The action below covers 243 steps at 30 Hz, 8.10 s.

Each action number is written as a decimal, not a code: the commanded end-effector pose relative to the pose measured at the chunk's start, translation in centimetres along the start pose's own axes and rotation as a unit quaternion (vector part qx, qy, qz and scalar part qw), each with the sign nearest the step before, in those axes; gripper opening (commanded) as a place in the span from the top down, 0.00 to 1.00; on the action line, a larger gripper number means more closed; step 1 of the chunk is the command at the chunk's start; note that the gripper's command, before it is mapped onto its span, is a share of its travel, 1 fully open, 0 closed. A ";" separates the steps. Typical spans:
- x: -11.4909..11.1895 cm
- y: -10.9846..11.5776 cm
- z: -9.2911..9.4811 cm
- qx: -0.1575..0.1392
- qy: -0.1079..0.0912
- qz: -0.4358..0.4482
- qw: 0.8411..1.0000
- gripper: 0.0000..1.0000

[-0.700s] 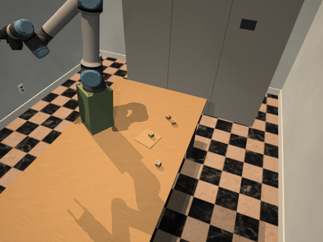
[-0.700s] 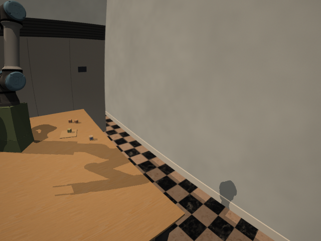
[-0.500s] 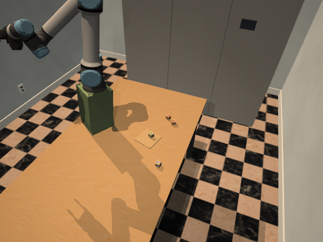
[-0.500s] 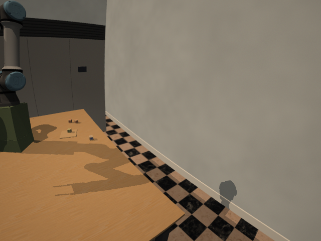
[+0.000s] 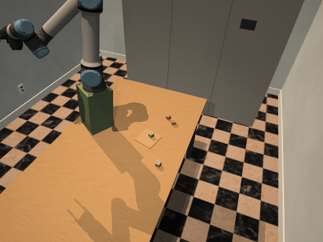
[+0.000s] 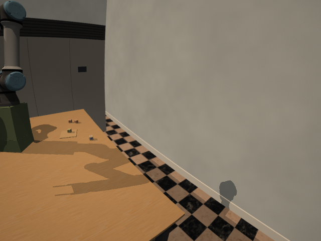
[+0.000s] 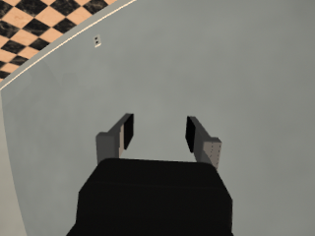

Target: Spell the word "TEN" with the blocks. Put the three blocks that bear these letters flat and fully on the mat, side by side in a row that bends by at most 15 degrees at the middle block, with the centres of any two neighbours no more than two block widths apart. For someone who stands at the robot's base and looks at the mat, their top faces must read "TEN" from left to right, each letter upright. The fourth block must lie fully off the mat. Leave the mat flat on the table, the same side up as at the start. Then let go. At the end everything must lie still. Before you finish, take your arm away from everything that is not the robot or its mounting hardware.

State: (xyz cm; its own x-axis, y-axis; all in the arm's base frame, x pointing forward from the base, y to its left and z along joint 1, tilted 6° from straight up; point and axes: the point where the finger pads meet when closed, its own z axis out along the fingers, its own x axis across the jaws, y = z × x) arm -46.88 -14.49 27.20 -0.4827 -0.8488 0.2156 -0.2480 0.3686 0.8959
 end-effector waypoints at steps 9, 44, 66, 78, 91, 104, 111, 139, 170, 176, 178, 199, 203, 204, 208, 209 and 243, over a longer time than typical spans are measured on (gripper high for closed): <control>0.3 -0.2 -0.2 0.002 0.004 -0.006 1.000 0.00; 7.9 -8.9 -7.4 0.047 0.123 -0.185 0.974 0.00; 12.8 -18.5 -17.5 0.062 0.253 -0.370 0.892 0.00; 13.8 -24.1 -24.3 0.054 0.326 -0.469 0.819 0.00; 13.4 -29.6 -31.6 0.034 0.396 -0.559 0.728 0.00; 11.5 -34.7 -38.9 0.003 0.458 -0.635 0.622 0.00; 9.7 -37.4 -42.9 -0.019 0.489 -0.671 0.557 0.00; -1.1 -46.2 -57.1 -0.127 0.576 -0.757 0.282 0.00; -19.2 -52.6 -68.1 -0.272 0.605 -0.747 -0.040 0.00; -23.5 -53.4 -69.6 -0.303 0.601 -0.732 -0.104 0.00; -24.9 -53.6 -70.0 -0.313 0.600 -0.726 -0.125 0.00; -39.3 -55.0 -72.1 -0.407 0.564 -0.645 -0.317 0.00; -42.6 -55.0 -72.0 -0.427 0.552 -0.621 -0.358 0.00; -43.3 -55.0 -72.0 -0.431 0.549 -0.616 -0.366 0.00; -46.4 -55.0 -71.8 -0.449 0.536 -0.591 -0.402 0.00; -47.1 -55.0 -71.7 -0.453 0.532 -0.585 -0.410 0.00; -70.3 -52.8 -63.9 -0.570 0.384 -0.340 -0.642 0.00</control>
State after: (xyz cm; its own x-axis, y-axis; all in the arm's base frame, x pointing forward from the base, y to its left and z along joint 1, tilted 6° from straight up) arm 53.89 -2.08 -9.55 -0.9629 0.0390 -0.2672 0.1114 0.9587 -0.2616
